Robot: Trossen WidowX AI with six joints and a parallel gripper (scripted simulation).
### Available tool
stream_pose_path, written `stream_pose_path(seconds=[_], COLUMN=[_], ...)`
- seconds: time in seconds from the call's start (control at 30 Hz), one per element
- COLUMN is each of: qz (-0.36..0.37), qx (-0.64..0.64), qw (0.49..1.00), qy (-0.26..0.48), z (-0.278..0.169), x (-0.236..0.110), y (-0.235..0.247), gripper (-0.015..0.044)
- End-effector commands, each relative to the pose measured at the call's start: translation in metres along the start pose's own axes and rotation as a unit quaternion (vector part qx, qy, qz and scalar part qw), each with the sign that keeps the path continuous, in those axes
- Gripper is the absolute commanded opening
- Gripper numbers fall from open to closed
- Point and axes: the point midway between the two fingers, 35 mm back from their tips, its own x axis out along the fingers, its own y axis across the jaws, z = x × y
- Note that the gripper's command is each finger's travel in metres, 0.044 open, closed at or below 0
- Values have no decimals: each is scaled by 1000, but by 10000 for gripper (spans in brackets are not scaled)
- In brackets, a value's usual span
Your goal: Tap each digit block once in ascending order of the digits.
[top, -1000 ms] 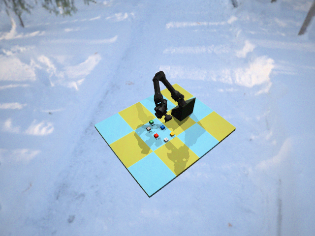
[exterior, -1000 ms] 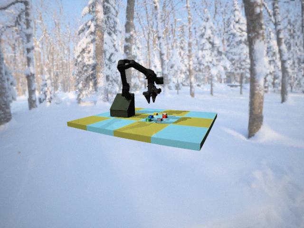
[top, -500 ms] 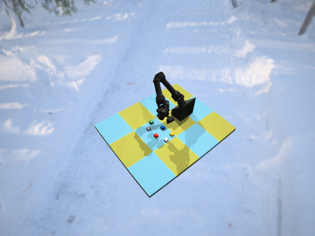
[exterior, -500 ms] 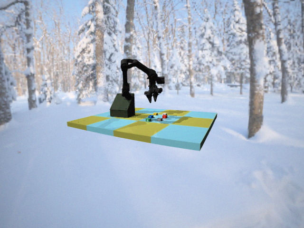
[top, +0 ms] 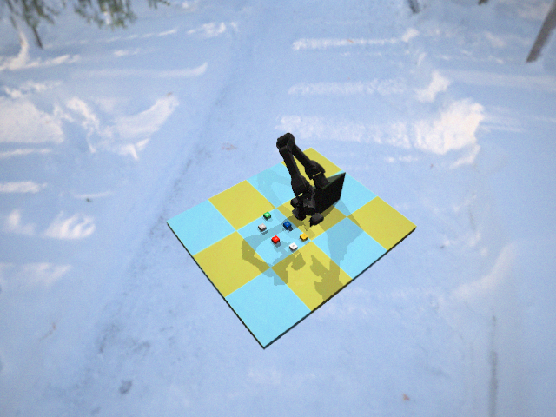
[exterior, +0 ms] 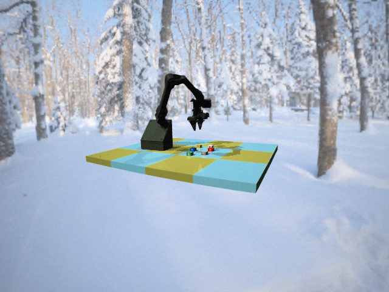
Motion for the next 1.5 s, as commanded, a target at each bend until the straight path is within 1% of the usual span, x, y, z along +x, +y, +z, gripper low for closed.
stream_pose_path(seconds=[0.0, 0.37, 0.43, 0.63, 0.7, 1.37, 1.43, 1.47], qz=[1, 1, 2, 1, 1, 1, 2, 3], qx=[1, 1, 1, 3, 3, 3, 3, 3], qw=[1000, 1000, 1000, 1000, 1000, 1000, 1000, 1000], qy=[1, 1, 1, 0, 0, 0, 0, -1], z=[-1, 1, 15, 81, 95, 96, 104, 112], x=[1, 1, -1, -1, 0, 0, 0, 0], y=[3, 3, 7, 18, 18, 18, 8, -5], gripper=[400, 400, 400, 400, 400, 400, 400, 400])
